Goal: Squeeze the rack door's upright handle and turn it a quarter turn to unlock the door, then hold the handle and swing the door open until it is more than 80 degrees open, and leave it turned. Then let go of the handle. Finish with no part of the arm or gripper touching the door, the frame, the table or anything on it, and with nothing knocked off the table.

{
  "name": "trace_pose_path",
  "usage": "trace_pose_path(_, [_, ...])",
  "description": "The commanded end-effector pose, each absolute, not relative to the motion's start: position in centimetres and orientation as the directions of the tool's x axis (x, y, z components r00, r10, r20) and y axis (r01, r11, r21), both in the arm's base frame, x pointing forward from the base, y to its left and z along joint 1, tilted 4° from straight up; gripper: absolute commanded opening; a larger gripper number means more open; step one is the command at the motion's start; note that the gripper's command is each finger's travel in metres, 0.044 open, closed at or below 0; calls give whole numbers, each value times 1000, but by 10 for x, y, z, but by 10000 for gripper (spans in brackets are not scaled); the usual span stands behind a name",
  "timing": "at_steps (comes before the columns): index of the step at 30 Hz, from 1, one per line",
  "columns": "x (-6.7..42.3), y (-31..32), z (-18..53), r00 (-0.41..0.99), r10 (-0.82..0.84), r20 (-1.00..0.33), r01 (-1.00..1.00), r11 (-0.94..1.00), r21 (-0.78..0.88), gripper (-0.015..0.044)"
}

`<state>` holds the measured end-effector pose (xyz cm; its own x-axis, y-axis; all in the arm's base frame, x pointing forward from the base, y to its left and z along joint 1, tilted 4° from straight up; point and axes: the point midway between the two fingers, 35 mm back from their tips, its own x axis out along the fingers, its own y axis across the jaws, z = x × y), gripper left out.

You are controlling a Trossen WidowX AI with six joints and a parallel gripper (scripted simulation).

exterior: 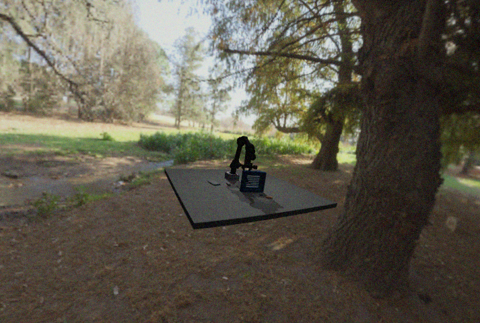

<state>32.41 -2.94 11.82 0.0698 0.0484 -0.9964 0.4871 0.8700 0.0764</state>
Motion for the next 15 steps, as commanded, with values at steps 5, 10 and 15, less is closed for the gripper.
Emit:
trace_pose_path(5, [323,-29,117,66,52,-997,778,623,83,25])
trace_pose_path(10, [323,-29,117,65,52,-997,907,413,81,25])
trace_pose_path(15, [323,-29,117,65,52,-997,981,179,74,25])
